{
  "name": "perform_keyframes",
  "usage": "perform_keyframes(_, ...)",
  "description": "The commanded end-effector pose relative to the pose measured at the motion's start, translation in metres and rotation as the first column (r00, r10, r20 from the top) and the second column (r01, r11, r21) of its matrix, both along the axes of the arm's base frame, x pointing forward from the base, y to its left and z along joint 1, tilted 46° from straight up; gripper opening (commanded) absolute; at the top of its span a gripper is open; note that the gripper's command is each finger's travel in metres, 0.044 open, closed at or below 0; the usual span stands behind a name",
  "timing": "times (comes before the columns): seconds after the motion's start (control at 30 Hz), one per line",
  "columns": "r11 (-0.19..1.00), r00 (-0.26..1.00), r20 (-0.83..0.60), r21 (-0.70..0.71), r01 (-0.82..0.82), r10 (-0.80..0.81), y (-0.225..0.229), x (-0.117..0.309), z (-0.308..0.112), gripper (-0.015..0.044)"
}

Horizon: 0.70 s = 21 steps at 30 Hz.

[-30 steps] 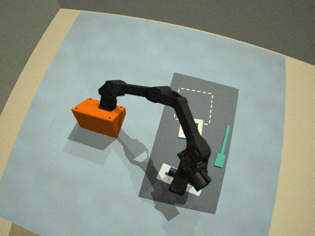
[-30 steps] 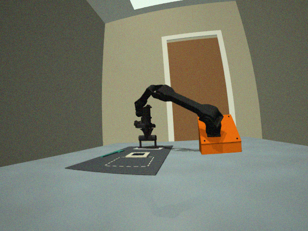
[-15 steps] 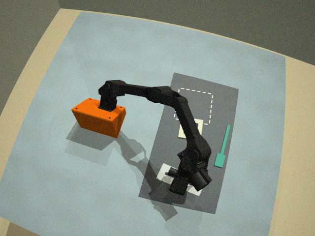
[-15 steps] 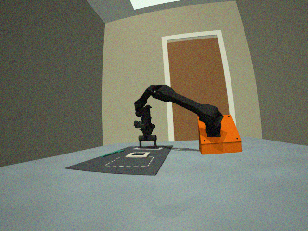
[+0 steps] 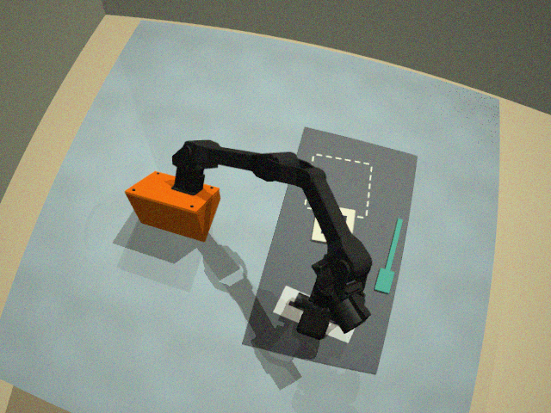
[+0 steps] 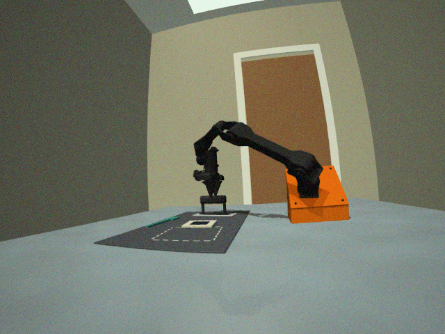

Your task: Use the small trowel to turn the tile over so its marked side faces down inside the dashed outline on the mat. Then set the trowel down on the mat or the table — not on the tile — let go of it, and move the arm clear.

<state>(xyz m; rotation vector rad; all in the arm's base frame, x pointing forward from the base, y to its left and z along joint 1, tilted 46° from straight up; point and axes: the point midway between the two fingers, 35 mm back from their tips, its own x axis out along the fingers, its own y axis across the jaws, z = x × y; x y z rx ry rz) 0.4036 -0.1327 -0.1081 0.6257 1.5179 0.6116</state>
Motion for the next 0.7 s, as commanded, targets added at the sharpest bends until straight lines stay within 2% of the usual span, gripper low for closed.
perform_keyframes(0.0,1.0,1.0,0.014,-0.008,0.0,0.0,-0.016,-0.001,0.014,0.027)
perform_keyframes(0.67,1.0,0.999,-0.017,-0.011,0.028,-0.028,0.0,0.0,-0.004,0.027)
